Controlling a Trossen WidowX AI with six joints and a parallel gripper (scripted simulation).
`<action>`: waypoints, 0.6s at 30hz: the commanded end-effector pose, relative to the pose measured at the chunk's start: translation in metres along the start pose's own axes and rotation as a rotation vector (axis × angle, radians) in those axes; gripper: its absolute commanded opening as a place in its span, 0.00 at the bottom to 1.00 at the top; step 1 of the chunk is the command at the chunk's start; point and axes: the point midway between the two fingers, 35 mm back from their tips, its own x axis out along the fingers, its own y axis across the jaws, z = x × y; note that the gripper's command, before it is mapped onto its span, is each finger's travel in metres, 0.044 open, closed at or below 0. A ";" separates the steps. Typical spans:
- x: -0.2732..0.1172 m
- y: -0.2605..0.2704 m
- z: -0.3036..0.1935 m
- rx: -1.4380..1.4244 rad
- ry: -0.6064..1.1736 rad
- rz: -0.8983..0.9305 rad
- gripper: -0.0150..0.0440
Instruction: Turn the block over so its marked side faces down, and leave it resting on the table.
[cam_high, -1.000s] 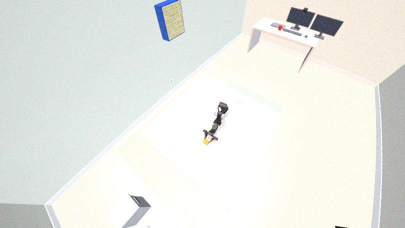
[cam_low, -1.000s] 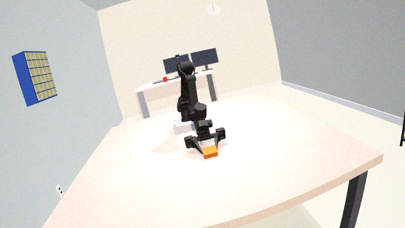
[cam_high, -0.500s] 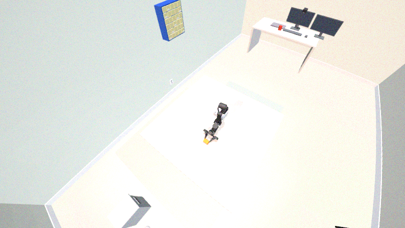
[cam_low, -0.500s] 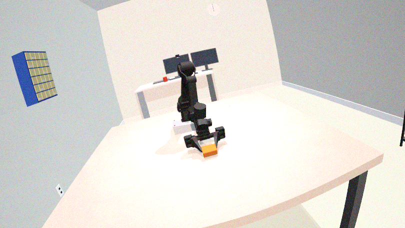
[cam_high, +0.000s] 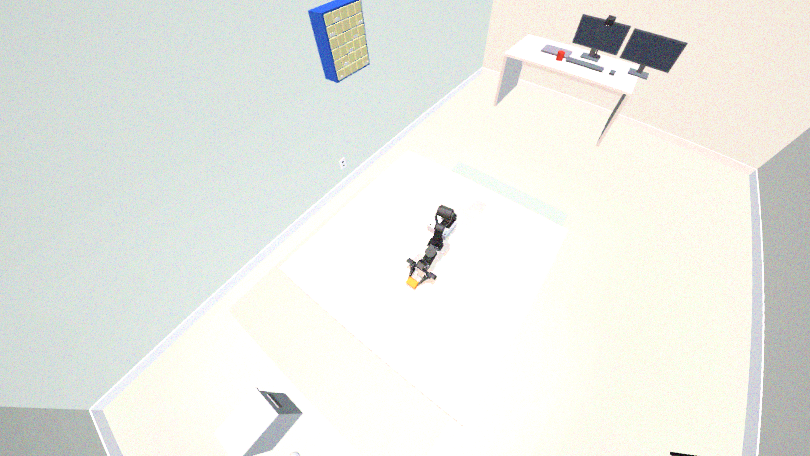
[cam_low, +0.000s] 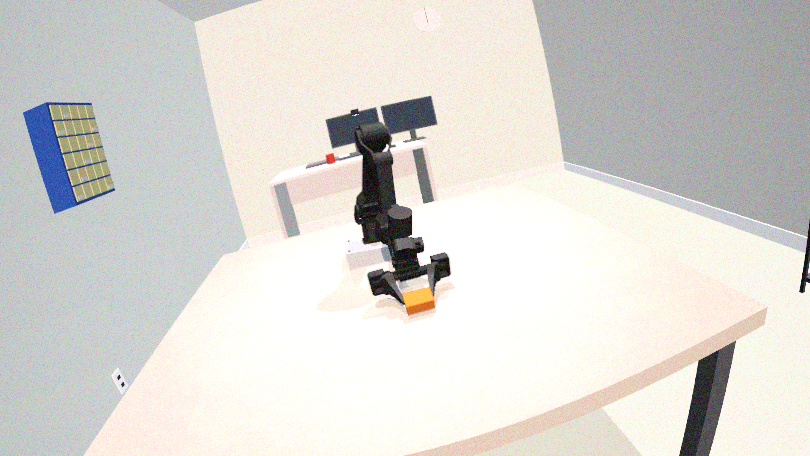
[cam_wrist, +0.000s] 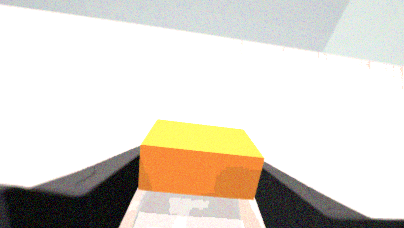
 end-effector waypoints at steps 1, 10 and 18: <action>0.000 -0.001 0.001 -0.002 -0.004 -0.006 0.79; 0.000 -0.001 0.001 -0.002 -0.004 -0.006 1.00; 0.000 -0.001 0.001 -0.002 -0.004 -0.006 1.00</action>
